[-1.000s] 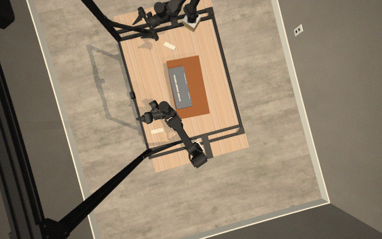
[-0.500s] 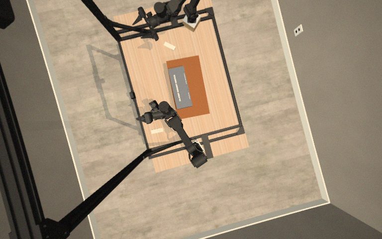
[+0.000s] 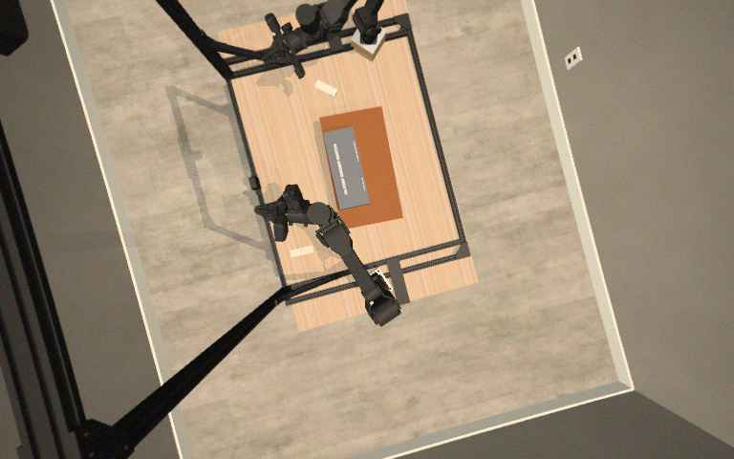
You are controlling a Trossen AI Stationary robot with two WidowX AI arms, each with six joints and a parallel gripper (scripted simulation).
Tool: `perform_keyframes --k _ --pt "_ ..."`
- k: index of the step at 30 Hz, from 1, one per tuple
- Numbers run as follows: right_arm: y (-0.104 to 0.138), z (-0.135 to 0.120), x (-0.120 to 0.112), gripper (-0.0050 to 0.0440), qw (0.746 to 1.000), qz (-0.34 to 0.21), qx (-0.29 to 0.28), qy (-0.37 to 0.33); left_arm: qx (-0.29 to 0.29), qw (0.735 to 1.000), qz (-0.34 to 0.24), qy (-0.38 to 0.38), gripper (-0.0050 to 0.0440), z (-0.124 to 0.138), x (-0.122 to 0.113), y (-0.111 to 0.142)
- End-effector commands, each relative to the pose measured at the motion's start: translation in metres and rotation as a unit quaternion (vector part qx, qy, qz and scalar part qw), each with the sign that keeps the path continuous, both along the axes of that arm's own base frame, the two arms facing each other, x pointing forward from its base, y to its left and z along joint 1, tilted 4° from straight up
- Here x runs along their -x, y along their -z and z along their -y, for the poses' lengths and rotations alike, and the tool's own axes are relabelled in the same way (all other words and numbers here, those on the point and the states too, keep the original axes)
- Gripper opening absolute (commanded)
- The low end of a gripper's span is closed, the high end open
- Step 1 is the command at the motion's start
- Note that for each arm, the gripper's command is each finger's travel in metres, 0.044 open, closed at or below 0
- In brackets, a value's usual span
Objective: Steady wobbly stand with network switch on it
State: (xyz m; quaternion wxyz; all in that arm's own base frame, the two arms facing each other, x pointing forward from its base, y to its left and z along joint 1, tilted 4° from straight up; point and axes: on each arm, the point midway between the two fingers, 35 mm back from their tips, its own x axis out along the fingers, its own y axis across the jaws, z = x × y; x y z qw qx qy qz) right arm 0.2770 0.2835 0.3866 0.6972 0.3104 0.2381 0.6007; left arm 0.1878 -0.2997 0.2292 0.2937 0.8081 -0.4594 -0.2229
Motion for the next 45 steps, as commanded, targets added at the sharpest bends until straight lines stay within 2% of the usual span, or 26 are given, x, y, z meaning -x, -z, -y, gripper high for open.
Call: perform_keyframes --k 1,5,10,15,21,22,27,32,38,39,45 --pt "-0.023 -0.002 -0.008 0.0000 0.999 0.046 -0.011 0.019 0.000 1.000 0.000 0.000 0.0000 0.000 0.000 0.000" --pt "-0.027 0.002 -0.003 0.0000 0.998 0.052 -0.017 0.020 0.000 1.000 0.000 0.000 0.0000 0.000 0.000 0.000" --pt "-0.090 0.013 -0.004 0.0000 0.980 0.172 -0.058 0.077 0.000 1.000 0.000 0.000 0.0000 0.000 0.000 0.000" --pt "-0.154 0.031 0.004 0.0000 0.943 0.283 -0.103 0.138 0.000 1.000 0.000 0.000 0.0000 0.000 0.000 0.000" --pt "-0.154 0.031 0.004 0.0000 0.943 0.283 -0.103 0.138 0.000 1.000 0.000 0.000 0.0000 0.000 0.000 0.000" --pt "-0.157 0.035 0.011 0.0000 0.941 0.288 -0.109 0.139 0.000 1.000 0.000 0.000 0.0000 0.000 0.000 0.000" --pt "-0.215 0.058 0.028 0.0000 0.890 0.381 -0.153 0.200 0.000 1.000 0.000 0.000 0.0000 0.000 0.000 0.000" --pt "-0.269 0.086 0.054 0.0000 0.825 0.459 -0.198 0.263 0.000 1.000 0.000 0.000 0.0000 0.000 0.000 0.000" --pt "-0.269 0.086 0.054 0.0000 0.825 0.459 -0.198 0.263 0.000 1.000 0.000 0.000 0.0000 0.000 0.000 0.000" --pt "-0.270 0.091 0.062 0.0000 0.821 0.463 -0.204 0.264 0.000 1.000 0.000 0.000 0.0000 0.000 0.000 0.000" --pt "-0.326 0.130 0.101 0.0000 0.732 0.534 -0.257 0.337 0.000 1.000 0.000 0.000 0.0000 0.000 0.000 0.000"
